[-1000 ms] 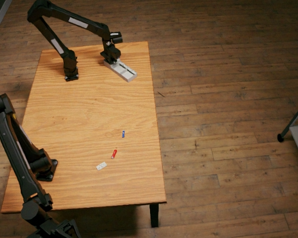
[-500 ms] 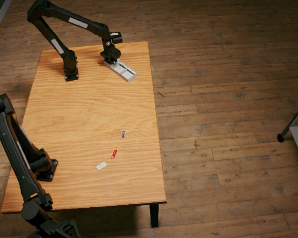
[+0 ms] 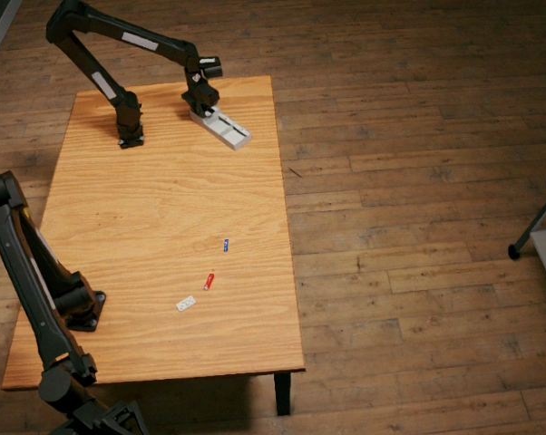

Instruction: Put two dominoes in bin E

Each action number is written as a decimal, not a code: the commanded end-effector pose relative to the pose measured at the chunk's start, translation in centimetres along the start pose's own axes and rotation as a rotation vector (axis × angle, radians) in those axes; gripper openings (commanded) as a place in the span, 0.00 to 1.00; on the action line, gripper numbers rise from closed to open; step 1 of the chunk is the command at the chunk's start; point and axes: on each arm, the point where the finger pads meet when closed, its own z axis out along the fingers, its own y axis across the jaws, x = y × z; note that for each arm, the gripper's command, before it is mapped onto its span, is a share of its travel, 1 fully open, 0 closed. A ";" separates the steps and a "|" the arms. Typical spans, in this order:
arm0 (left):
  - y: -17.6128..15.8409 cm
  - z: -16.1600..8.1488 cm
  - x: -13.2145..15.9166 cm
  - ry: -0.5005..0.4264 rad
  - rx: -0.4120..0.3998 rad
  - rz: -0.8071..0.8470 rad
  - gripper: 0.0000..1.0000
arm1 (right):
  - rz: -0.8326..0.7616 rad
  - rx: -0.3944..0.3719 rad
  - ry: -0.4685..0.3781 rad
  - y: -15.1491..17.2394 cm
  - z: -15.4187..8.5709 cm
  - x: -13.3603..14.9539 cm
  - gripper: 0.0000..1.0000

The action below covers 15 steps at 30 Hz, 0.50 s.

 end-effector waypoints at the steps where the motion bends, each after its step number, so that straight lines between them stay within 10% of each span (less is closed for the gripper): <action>1: 2.1 -2.4 -1.4 -0.025 -0.046 -0.005 0.31 | -0.010 -0.010 -0.016 0.6 0.1 -1.0 1.00; 15: 2.0 -3.4 -1.3 -0.020 -0.036 -0.005 0.31 | -0.010 -0.010 -0.016 0.6 0.1 -1.0 1.00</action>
